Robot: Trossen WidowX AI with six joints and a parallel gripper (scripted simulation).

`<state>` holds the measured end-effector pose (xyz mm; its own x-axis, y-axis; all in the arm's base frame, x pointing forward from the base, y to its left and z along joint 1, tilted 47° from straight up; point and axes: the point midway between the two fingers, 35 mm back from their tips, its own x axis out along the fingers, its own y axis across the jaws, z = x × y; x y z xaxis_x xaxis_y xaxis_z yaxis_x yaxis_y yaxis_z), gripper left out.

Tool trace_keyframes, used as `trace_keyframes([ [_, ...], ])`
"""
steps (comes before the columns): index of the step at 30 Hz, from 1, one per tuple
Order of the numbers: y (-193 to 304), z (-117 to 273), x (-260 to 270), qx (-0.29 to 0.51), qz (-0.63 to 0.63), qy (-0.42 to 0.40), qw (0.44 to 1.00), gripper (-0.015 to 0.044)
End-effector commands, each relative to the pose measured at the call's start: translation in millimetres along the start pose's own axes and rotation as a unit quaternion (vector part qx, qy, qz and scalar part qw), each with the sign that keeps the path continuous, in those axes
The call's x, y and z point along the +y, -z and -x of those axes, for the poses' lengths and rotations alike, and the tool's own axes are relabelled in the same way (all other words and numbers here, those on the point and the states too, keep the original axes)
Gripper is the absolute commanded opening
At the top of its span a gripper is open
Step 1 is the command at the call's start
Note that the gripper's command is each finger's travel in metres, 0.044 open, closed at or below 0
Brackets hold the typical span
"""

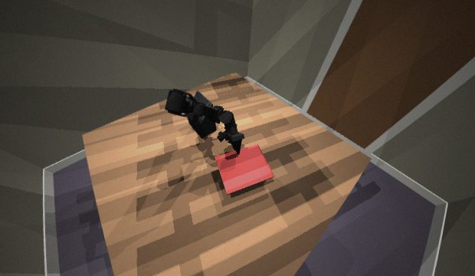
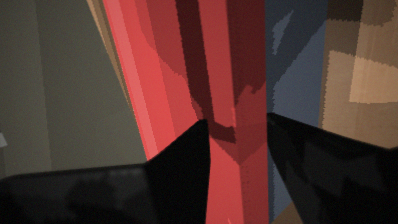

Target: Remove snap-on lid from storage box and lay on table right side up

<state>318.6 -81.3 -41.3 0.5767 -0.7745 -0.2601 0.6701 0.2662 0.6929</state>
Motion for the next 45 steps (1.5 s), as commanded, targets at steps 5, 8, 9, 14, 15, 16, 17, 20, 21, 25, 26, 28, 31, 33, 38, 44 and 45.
trace_keyframes([
  [5,0.0,-2.3,1.5,-0.001,-0.002,0.0,1.0,0.0],
  [8,0.0,-2.4,1.6,-0.001,-0.002,0.0,1.0,0.0],
  [9,0.0,-2.5,1.7,-0.001,-0.002,0.0,1.0,0.0],
  [14,0.0,-2.8,1.9,-0.001,-0.002,0.0,1.0,0.0],
  [15,0.0,-2.9,2.0,-0.001,-0.002,0.0,1.0,0.0],
  [16,0.0,-2.9,2.0,-0.001,-0.002,0.0,1.0,0.0],
  [17,0.0,-3.0,2.1,-0.001,-0.002,0.0,1.0,0.0],
  [20,0.0,-3.1,2.2,-0.001,-0.002,0.0,1.0,0.0],
  [21,0.0,-3.3,2.3,-0.001,-0.002,0.0,1.0,0.0],
  [25,0.0,-3.5,2.5,-0.001,-0.002,0.0,1.0,0.0],
  [26,0.0,-3.5,2.5,-0.001,-0.002,0.0,1.0,0.0],
  [28,0.0,-3.6,2.6,-0.001,-0.002,0.0,1.0,0.0],
  [31,0.0,-3.9,2.8,-0.001,-0.002,0.0,1.0,0.0],
  [33,0.0,-4.0,2.9,-0.001,-0.002,0.0,1.0,0.0],
  [38,0.0,-4.2,3.1,-0.001,-0.002,0.0,1.0,0.0],
  [44,0.0,-4.6,3.5,-0.001,-0.002,0.0,1.0,0.0],
  [45,0.1,-2.2,2.6,0.002,0.005,-0.002,1.0,0.0],
])
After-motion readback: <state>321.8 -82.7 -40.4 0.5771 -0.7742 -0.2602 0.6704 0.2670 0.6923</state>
